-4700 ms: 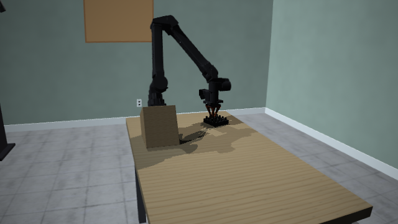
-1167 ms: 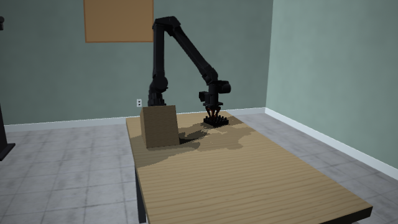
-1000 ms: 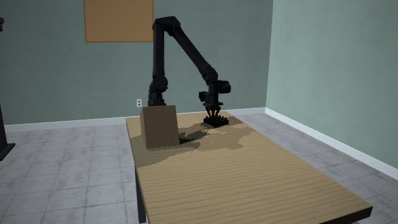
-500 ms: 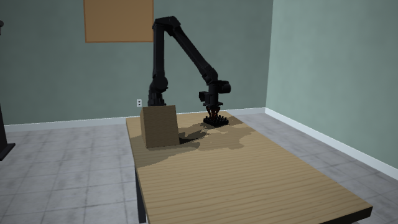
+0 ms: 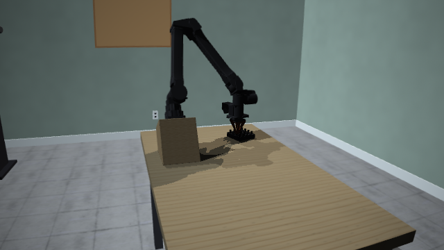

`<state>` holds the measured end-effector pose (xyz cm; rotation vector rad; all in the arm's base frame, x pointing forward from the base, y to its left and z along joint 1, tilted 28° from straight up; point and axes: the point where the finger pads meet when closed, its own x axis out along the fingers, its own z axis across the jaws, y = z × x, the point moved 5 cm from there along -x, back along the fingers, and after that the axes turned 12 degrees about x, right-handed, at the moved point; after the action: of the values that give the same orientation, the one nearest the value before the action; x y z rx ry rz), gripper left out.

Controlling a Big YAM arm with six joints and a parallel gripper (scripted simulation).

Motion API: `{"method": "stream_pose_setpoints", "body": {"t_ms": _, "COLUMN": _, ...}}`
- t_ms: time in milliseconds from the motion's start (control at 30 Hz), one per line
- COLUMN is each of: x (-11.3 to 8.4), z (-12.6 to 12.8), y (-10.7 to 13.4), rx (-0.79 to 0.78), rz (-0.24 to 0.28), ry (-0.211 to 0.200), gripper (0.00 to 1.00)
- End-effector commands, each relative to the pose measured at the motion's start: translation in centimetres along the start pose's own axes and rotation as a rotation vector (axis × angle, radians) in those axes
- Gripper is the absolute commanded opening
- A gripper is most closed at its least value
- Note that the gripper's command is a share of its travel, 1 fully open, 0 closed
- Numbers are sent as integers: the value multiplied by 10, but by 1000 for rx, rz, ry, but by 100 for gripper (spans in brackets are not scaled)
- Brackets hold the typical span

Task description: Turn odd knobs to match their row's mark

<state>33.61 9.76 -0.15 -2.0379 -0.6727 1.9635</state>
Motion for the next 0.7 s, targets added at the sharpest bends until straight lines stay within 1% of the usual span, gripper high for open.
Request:
{"method": "stream_pose_setpoints", "body": {"t_ms": 0, "x": 2, "z": 3, "y": -1, "rx": 4, "rz": -1, "ry": -5, "gripper": 8}}
{"method": "stream_pose_setpoints", "body": {"t_ms": 667, "x": 2, "z": 3, "y": -1, "rx": 17, "rz": -1, "ry": -5, "gripper": 8}}
